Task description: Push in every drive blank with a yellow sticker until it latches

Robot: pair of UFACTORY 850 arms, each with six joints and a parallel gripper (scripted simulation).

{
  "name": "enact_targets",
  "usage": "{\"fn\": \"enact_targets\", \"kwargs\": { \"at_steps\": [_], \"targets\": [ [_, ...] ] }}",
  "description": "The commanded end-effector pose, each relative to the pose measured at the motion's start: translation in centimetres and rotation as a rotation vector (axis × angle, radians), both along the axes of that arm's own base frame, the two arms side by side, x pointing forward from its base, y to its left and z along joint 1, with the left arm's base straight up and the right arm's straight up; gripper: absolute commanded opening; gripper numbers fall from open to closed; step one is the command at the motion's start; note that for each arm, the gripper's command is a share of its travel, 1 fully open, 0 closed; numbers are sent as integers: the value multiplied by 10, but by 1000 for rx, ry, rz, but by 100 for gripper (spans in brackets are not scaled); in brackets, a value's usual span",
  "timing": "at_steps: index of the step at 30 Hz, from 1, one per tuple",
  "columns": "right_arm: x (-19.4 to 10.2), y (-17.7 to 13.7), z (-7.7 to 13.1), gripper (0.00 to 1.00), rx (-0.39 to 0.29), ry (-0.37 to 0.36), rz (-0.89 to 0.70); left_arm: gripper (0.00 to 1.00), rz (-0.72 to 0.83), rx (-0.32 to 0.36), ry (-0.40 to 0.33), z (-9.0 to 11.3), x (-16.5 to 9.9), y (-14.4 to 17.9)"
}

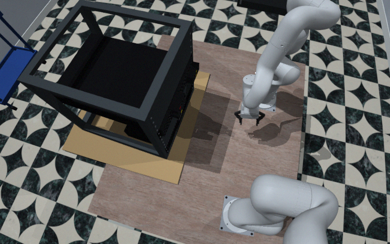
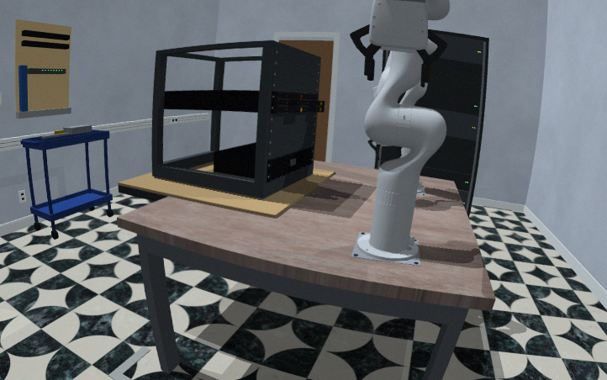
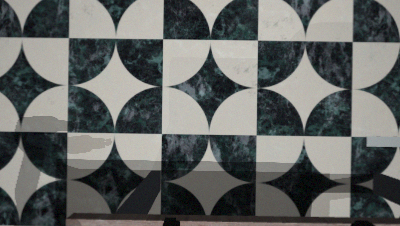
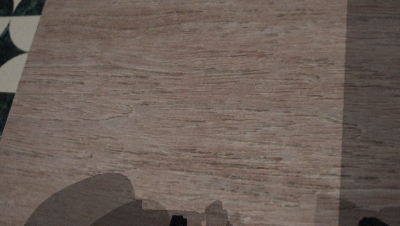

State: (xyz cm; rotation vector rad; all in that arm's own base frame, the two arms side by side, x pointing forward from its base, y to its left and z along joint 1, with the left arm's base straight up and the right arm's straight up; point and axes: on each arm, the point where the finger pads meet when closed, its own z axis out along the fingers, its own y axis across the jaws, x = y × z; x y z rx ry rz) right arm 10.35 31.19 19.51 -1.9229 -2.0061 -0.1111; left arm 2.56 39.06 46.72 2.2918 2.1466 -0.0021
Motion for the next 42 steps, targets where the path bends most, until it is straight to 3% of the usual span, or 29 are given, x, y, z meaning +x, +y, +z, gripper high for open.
{"fn": "enact_targets", "kwargs": {
  "at_steps": [1,42],
  "targets": [
    [0,1,1,100,1,-1,0,100,0,2,0,1,0,0],
    [4,3,0,100,5,-19,-4,100,0,2,0,1,0,0]
  ]
}}
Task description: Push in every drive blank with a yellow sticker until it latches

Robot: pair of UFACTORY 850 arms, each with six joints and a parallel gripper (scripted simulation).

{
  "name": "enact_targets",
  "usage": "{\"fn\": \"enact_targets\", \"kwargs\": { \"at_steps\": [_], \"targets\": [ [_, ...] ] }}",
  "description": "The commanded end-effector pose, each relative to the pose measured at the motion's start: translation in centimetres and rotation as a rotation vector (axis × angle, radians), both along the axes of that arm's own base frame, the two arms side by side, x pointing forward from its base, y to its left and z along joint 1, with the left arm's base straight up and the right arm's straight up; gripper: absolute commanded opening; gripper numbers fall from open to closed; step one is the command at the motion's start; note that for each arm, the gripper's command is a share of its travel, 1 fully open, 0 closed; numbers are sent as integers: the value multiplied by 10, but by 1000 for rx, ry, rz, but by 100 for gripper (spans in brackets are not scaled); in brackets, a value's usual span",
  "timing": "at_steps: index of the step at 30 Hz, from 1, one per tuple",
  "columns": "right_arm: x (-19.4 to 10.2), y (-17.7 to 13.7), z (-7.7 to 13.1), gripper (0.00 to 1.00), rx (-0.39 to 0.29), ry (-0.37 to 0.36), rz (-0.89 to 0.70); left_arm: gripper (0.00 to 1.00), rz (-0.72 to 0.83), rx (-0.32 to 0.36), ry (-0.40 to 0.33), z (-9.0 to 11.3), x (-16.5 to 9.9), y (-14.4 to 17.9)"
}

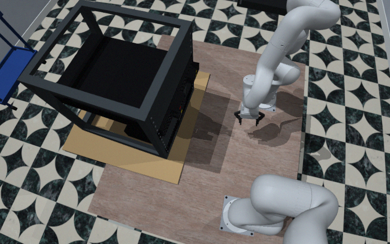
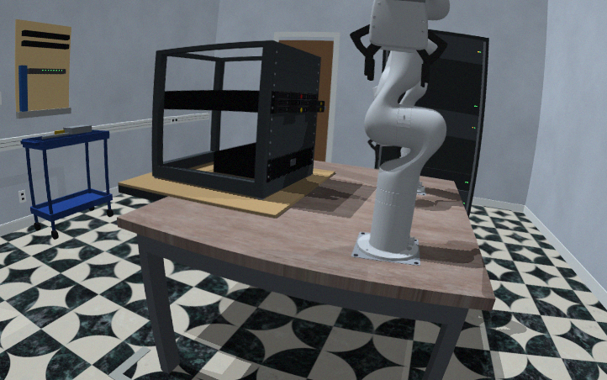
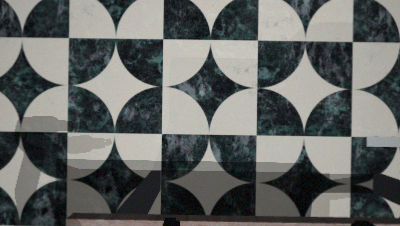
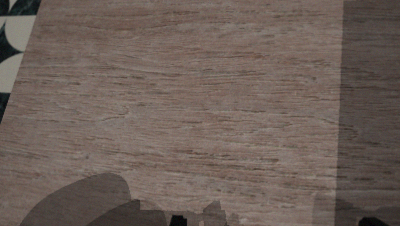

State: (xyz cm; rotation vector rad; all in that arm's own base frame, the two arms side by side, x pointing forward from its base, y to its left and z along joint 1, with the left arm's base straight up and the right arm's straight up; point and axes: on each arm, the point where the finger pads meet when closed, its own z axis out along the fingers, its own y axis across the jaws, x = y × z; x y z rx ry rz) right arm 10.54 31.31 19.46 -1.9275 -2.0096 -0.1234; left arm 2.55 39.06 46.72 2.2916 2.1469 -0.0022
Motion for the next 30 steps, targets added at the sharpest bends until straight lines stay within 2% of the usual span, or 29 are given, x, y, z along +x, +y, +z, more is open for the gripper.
{"fn": "enact_targets", "kwargs": {
  "at_steps": [1,8,14,16,21,30],
  "targets": [
    [3,2,0,100,4,-15,-3,100,0,2,0,1,0,0],
    [16,10,-3,100,15,-83,-20,100,0,2,0,1,0,0],
    [36,20,-6,100,27,-187,-45,100,0,2,0,1,0,0],
    [36,20,-6,100,27,-187,-45,100,0,2,0,1,0,0],
    [57,29,-6,100,35,-305,-74,100,0,2,0,1,0,0],
    [102,40,4,100,33,-561,-134,100,0,2,0,1,0,0]
  ]
}}
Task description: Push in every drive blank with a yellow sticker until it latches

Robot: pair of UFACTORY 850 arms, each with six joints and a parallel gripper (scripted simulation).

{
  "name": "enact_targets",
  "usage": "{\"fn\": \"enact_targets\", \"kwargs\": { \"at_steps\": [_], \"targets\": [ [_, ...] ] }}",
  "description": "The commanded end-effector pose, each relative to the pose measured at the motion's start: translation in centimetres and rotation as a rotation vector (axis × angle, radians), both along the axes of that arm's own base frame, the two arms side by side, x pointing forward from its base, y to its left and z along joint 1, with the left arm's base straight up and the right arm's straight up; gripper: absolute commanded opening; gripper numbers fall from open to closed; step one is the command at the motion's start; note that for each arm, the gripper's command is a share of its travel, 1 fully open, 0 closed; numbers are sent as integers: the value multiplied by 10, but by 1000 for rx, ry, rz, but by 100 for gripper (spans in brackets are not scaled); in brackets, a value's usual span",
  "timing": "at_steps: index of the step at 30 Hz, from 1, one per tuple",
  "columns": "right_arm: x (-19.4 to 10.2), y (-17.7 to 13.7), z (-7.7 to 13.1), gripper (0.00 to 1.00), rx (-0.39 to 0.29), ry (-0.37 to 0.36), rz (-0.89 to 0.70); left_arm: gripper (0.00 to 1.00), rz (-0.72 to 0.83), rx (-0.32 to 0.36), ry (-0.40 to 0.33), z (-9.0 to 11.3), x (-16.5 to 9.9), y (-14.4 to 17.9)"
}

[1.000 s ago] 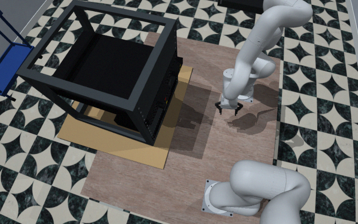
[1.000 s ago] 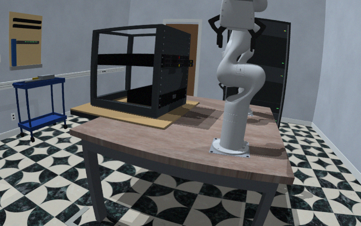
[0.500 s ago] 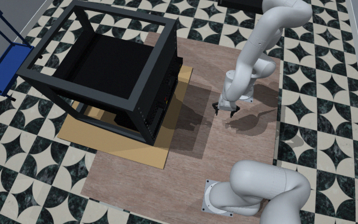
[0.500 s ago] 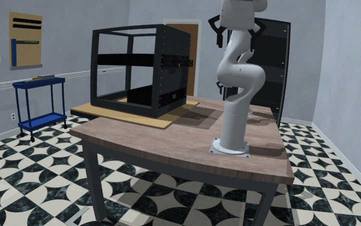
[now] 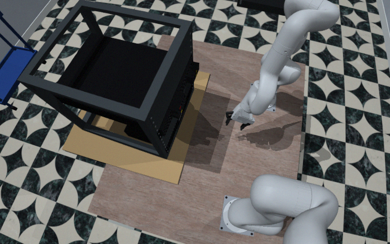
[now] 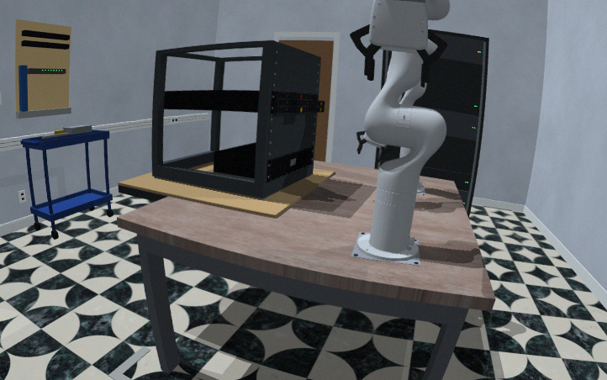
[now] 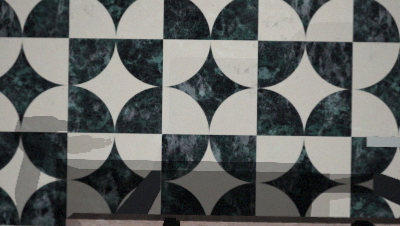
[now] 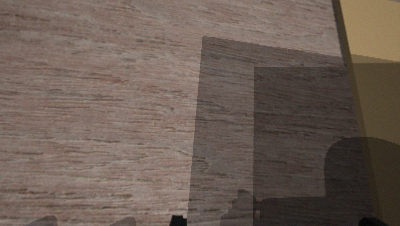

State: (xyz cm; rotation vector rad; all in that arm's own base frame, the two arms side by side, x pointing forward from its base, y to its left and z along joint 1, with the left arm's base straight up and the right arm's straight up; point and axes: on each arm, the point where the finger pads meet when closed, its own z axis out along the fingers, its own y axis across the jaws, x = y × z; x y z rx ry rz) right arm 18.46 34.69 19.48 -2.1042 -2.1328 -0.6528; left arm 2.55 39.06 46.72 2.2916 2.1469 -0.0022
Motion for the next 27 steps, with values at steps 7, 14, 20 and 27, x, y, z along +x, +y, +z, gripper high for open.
{"fn": "enact_targets", "kwargs": {
  "at_steps": [7,14,20,27],
  "targets": [
    [47,7,16,100,-30,-293,-85,100,0,2,0,1,0,0],
    [69,4,35,100,-57,-468,-134,100,0,2,0,1,0,0],
    [79,0,50,100,-78,-572,-163,100,0,2,0,1,0,0],
    [93,-11,83,100,-133,-782,-222,100,0,2,0,1,0,0]
  ]
}}
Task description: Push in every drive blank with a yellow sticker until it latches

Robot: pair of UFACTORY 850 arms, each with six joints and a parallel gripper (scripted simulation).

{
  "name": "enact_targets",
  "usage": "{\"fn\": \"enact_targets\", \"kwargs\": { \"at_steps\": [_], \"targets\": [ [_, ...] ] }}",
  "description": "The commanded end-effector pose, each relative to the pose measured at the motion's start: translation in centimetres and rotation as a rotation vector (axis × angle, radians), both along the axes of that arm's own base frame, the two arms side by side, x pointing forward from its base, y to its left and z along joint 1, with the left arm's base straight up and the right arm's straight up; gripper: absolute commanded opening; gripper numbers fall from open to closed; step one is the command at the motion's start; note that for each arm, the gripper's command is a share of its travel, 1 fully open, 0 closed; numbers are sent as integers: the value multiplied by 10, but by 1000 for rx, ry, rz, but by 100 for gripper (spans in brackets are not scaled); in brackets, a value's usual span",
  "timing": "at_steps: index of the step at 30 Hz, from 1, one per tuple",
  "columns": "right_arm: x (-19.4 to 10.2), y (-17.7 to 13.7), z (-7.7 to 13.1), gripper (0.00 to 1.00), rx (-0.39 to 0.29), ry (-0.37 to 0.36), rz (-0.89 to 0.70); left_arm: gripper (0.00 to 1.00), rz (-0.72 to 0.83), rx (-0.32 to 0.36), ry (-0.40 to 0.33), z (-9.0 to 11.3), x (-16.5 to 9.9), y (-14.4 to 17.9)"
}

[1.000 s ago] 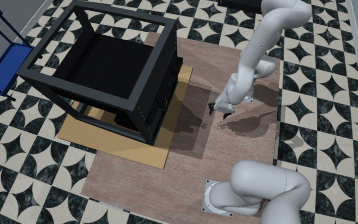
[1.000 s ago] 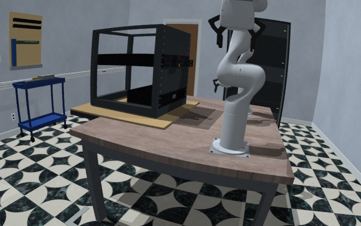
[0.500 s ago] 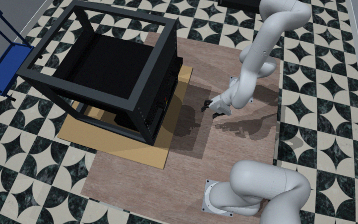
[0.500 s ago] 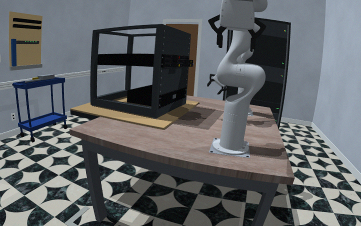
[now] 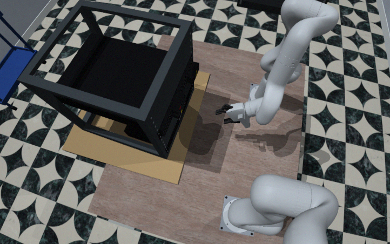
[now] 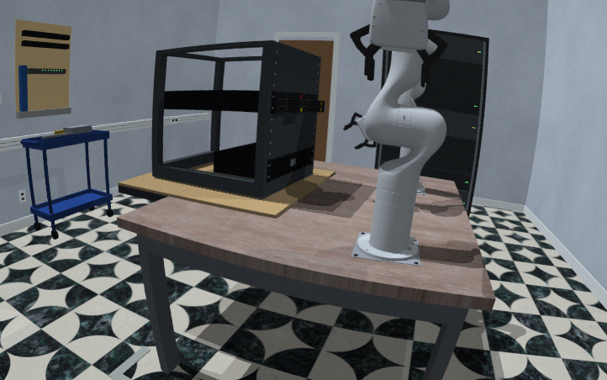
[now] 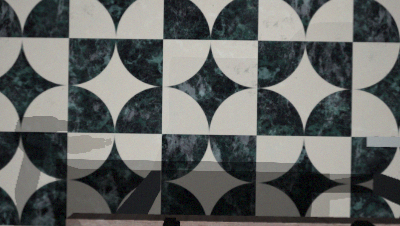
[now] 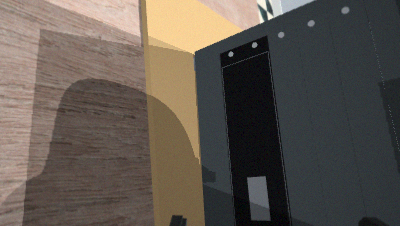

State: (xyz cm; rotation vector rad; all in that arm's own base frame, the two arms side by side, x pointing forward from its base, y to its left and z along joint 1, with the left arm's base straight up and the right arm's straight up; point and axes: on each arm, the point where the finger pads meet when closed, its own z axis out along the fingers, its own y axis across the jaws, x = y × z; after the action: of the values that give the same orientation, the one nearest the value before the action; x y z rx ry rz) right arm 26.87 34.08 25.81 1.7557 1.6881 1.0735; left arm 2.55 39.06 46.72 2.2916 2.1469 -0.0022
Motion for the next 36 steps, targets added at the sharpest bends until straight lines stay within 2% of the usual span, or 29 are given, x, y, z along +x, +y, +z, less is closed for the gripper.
{"fn": "enact_targets", "kwargs": {
  "at_steps": [1,8,10,16,21,25,36],
  "targets": [
    [9,-7,24,100,-43,-153,-57,100,0,2,0,1,0,0],
    [11,-20,59,100,-100,-332,-120,100,0,2,0,1,0,0],
    [11,-20,59,100,-100,-332,-120,100,0,2,0,1,0,0],
    [6,-29,87,100,-149,-465,-168,100,0,2,0,1,0,0],
    [1,-35,104,100,-180,-544,-198,100,0,2,0,1,0,0],
    [-3,-39,114,100,-197,-587,-214,100,0,2,0,1,0,0],
    [-7,-42,122,100,-214,-627,-230,100,0,2,0,1,0,0]
  ]
}}
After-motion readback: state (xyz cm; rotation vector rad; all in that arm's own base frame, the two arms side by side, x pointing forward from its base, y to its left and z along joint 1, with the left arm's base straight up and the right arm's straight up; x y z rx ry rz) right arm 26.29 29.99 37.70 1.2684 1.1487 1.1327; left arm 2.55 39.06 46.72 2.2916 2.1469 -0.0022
